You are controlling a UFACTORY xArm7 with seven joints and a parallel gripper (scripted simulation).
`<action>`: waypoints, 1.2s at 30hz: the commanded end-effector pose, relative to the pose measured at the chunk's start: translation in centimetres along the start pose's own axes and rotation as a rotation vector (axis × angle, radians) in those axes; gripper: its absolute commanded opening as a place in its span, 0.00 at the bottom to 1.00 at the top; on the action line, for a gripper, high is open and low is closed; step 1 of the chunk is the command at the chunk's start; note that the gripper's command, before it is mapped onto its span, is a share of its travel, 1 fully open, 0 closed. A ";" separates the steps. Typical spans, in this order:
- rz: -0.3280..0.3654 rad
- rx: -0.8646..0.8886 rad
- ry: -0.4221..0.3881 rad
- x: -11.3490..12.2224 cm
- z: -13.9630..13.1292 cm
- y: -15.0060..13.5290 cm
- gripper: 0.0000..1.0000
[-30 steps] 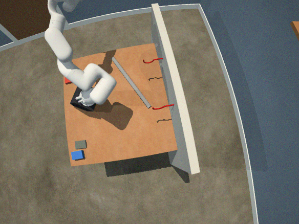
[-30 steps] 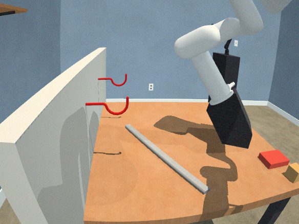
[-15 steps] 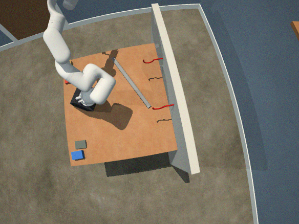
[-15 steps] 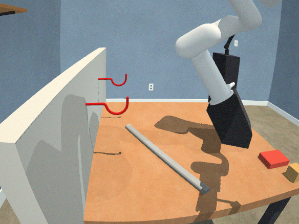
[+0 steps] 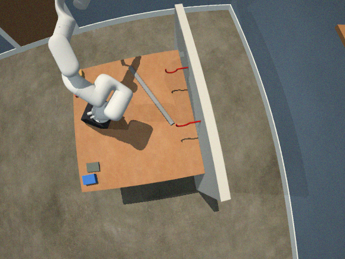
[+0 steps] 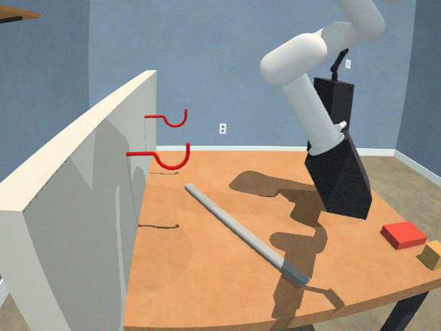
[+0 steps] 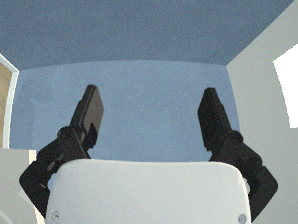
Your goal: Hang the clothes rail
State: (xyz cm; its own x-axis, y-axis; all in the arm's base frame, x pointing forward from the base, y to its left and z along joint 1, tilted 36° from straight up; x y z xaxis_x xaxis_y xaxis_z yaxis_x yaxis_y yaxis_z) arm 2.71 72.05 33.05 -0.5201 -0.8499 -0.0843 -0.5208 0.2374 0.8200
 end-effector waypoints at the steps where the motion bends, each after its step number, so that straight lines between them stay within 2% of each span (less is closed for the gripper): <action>1: -0.036 -0.085 -0.024 0.2 -0.9 1.6 1.00; 3: -0.036 -0.085 -0.024 0.3 -1.5 2.4 1.00; 11: -0.104 -0.264 -0.071 0.6 -3.2 4.2 1.00; 14: -0.104 -0.264 -0.071 0.8 -4.1 5.1 1.00; 20: -0.171 -0.444 -0.122 1.2 -6.0 6.6 1.00; 25: -0.171 -0.444 -0.122 1.5 -7.1 7.4 1.00; 31: -0.236 -0.624 -0.177 2.0 -9.1 8.6 1.00; 34: -0.236 -0.623 -0.177 2.3 -10.3 9.2 1.00; 36: -0.257 -0.683 -0.197 2.6 -11.1 9.5 1.00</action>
State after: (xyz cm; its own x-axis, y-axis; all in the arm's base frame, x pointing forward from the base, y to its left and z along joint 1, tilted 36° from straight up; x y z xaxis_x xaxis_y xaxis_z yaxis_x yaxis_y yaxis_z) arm 3.88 67.48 45.79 -0.5510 -0.7599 -0.3450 -0.1731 -0.3004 0.9380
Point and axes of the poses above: the point where the finger pads meet when closed, its own x axis back along the fingers, its own y axis across the jaws, z = x × y, the point moved 6 cm from there along x, back along the fingers, and after that the axes turned 6 degrees about -x, right-handed, at the moved point
